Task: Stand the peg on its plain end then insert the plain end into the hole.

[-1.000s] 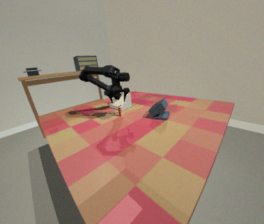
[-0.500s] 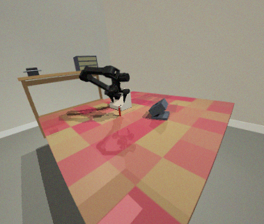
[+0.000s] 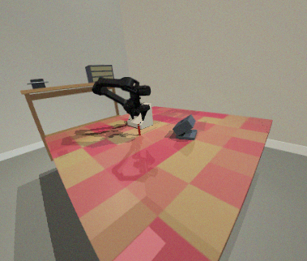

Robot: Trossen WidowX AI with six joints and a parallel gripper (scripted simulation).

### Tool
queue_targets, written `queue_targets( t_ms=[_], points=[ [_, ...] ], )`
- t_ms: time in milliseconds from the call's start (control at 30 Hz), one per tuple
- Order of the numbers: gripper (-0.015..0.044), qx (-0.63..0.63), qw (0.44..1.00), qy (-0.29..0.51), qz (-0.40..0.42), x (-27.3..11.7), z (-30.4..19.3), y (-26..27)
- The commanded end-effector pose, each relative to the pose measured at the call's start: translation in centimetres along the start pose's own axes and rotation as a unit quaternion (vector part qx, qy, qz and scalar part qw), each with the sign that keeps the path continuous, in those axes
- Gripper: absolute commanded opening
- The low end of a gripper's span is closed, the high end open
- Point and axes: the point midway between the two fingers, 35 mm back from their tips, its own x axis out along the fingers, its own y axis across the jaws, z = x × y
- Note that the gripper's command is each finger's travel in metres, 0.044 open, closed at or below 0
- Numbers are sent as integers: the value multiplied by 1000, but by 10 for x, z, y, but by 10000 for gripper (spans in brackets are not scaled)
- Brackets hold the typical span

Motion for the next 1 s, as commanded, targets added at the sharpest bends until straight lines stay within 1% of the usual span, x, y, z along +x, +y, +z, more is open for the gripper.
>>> queue_targets(
  t_ms=[0, 467, 967],
  points=[
    [440, 50, 999, -2, 1, 1, 1, 0],
    [440, 229, 974, -2, 2, 3, 1, 0],
    [440, 412, 911, -1, 2, 6, 1, 0]
  ],
)
